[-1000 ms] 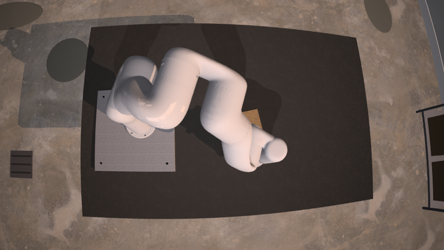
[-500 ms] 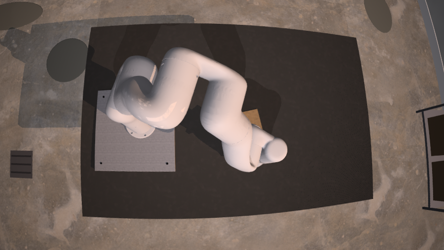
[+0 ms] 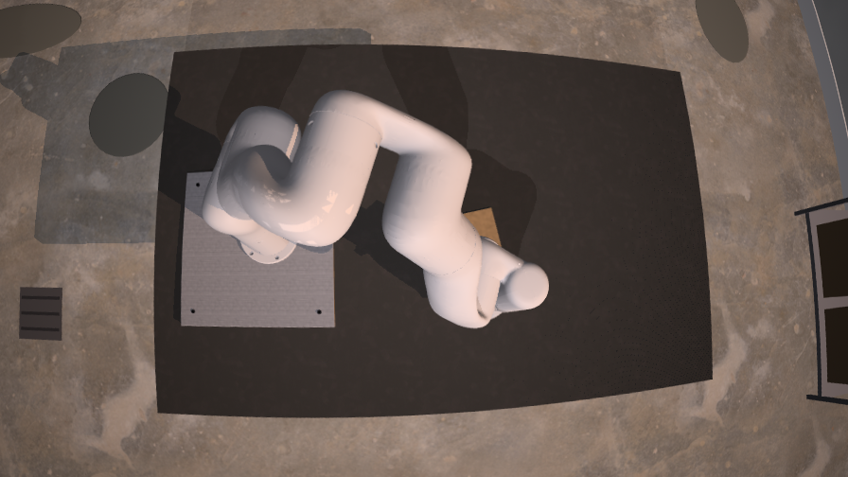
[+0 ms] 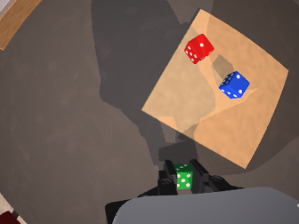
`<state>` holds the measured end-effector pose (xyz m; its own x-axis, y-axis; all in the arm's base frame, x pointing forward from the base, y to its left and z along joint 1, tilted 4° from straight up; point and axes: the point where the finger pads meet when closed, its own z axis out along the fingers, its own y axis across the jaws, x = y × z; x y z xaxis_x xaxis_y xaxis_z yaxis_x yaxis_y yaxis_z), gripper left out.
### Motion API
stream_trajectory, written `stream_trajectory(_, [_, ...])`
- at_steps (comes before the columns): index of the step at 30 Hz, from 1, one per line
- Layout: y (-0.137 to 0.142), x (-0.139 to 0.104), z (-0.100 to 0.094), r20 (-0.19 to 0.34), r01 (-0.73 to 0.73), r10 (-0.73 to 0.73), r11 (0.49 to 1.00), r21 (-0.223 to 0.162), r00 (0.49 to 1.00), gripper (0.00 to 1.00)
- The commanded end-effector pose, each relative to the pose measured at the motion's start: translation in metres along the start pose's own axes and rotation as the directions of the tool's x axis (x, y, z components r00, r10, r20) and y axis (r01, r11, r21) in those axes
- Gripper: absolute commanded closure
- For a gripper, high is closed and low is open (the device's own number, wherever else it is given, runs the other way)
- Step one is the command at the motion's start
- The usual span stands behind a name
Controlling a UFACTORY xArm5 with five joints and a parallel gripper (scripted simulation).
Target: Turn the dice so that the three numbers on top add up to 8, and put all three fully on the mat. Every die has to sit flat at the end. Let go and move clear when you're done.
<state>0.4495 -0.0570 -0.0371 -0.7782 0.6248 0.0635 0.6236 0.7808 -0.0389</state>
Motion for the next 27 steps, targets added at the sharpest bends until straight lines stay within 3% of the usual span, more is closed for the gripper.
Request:
stream_trajectory(1, [0.001, -0.001, -0.001, 0.003, 0.000, 0.000, 1.000, -0.002, 1.000, 0.85])
stream_trajectory(19, [0.001, -0.001, -0.005, 0.003, 0.000, 0.000, 1.000, -0.002, 1.000, 0.85])
stream_trajectory(22, [0.000, -0.001, -0.017, 0.003, 0.000, 0.000, 1.000, -0.002, 1.000, 0.85])
stream_trajectory(27, [-0.001, -0.002, -0.052, 0.003, 0.000, 0.000, 1.000, -0.002, 1.000, 0.85])
